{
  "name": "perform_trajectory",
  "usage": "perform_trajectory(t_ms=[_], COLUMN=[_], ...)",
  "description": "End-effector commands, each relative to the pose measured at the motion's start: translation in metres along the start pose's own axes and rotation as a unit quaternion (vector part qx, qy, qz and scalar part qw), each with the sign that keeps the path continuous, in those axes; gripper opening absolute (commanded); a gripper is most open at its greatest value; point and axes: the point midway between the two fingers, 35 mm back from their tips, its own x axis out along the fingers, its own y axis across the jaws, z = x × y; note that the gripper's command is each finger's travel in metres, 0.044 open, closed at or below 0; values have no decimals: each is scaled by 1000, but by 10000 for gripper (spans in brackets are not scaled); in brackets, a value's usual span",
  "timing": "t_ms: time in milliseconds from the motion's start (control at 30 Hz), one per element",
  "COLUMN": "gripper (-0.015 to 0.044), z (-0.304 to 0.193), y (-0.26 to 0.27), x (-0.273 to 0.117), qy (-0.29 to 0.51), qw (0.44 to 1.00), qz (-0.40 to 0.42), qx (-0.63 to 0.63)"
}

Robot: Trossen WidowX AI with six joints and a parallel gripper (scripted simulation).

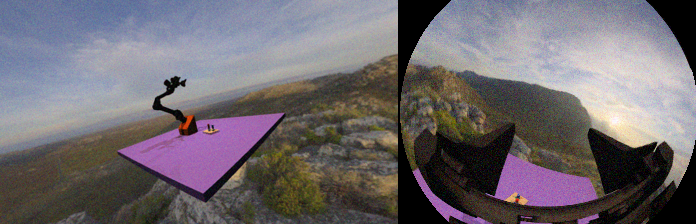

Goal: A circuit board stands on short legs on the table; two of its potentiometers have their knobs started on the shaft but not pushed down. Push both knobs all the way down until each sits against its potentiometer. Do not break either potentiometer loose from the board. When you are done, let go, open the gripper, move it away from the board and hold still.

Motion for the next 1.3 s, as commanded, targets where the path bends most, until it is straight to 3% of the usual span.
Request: perform_trajectory(t_ms=[0,467,767,1267], gripper=[374,6,0,0], z=[0,-20,-44,-119], y=[0,30,41,72], x=[1,60,94,152], qy=[0,52,83,217], qw=[1000,999,996,974], qz=[0,10,29,63], qx=[2,8,8,0])
